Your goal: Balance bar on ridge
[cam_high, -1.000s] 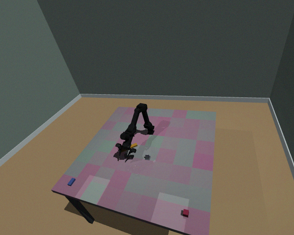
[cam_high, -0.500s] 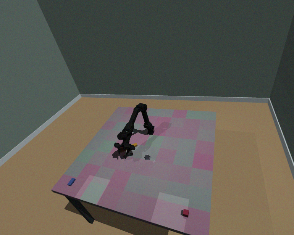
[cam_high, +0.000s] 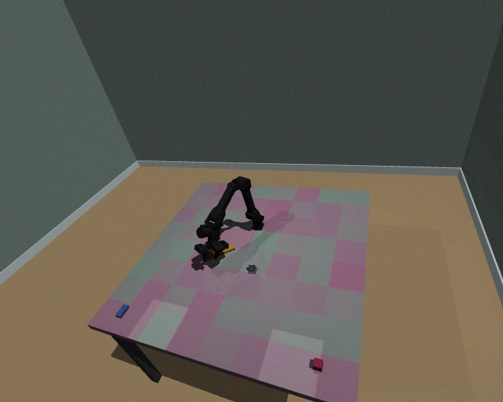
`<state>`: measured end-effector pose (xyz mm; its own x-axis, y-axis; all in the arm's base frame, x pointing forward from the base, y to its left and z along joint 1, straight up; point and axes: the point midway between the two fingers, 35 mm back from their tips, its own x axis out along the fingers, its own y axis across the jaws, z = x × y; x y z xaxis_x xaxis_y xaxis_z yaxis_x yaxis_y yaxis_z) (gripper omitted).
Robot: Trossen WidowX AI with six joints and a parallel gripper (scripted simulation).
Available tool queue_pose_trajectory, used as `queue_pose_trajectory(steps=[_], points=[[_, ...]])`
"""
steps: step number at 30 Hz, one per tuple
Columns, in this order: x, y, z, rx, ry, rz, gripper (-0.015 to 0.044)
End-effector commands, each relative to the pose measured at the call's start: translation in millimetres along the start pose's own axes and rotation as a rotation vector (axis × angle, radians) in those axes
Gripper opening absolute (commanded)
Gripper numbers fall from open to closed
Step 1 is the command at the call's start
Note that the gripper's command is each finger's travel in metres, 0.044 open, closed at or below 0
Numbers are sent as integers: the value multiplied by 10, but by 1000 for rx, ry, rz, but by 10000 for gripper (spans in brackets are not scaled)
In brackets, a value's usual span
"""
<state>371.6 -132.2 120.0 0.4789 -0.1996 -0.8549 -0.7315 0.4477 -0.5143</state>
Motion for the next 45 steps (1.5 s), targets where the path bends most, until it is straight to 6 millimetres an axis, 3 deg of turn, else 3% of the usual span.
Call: queue_pose_trajectory(steps=[1, 22, 45], points=[[-50, 14, -61, -105, 5, 36, 315], [-353, 243, -386, -654, -30, 271, 315], [-831, 517, -654, -1204, -249, 484, 315]])
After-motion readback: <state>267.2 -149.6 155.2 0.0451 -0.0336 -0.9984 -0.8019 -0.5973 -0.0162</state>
